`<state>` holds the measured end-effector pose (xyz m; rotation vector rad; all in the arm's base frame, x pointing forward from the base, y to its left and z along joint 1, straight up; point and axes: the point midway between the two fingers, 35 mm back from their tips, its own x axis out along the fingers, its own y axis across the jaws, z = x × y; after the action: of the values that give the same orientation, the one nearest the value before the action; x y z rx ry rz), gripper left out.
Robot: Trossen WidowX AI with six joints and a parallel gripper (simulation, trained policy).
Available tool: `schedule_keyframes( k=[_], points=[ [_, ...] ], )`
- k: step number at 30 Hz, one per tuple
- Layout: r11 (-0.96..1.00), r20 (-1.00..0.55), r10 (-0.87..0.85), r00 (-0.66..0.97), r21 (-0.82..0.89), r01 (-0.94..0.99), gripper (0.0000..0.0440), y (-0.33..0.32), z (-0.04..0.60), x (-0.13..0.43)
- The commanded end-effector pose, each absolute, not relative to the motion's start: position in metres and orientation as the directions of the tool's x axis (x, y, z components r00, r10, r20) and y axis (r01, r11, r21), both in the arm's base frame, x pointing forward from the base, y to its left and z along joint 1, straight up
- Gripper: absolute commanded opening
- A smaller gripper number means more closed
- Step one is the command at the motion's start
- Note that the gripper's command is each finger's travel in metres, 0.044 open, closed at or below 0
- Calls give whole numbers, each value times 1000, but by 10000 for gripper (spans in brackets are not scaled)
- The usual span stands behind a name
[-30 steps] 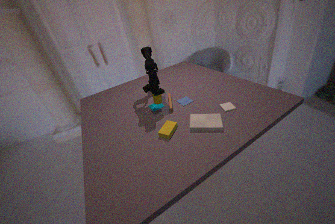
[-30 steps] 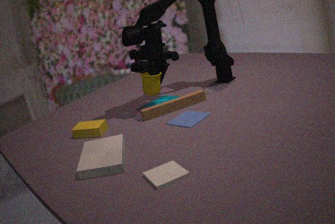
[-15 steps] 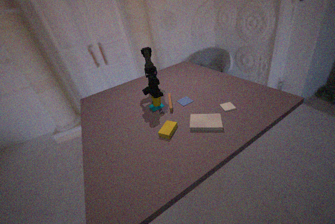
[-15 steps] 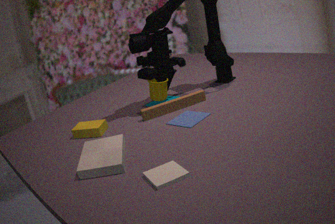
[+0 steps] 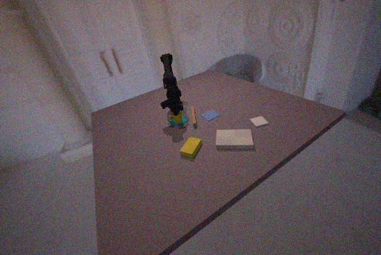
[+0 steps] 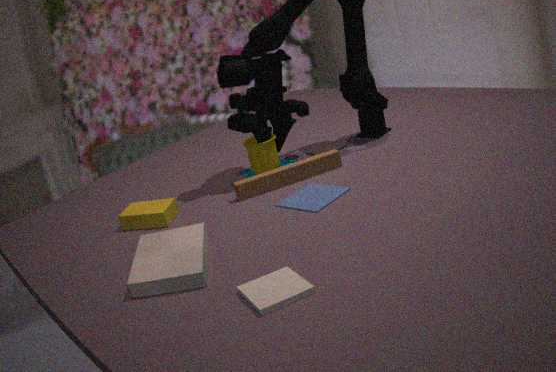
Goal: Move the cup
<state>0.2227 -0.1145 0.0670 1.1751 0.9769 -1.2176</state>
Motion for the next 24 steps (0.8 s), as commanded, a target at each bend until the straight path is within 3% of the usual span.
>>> schedule_keyframes(
  k=[1,12,24],
  points=[
    [-39,-972,-169,165,174,984,182,-116,71,225],
    [-45,-961,-162,224,234,971,209,-114,83,217],
    [-67,-944,-173,282,297,952,275,-115,104,208]
  ],
)
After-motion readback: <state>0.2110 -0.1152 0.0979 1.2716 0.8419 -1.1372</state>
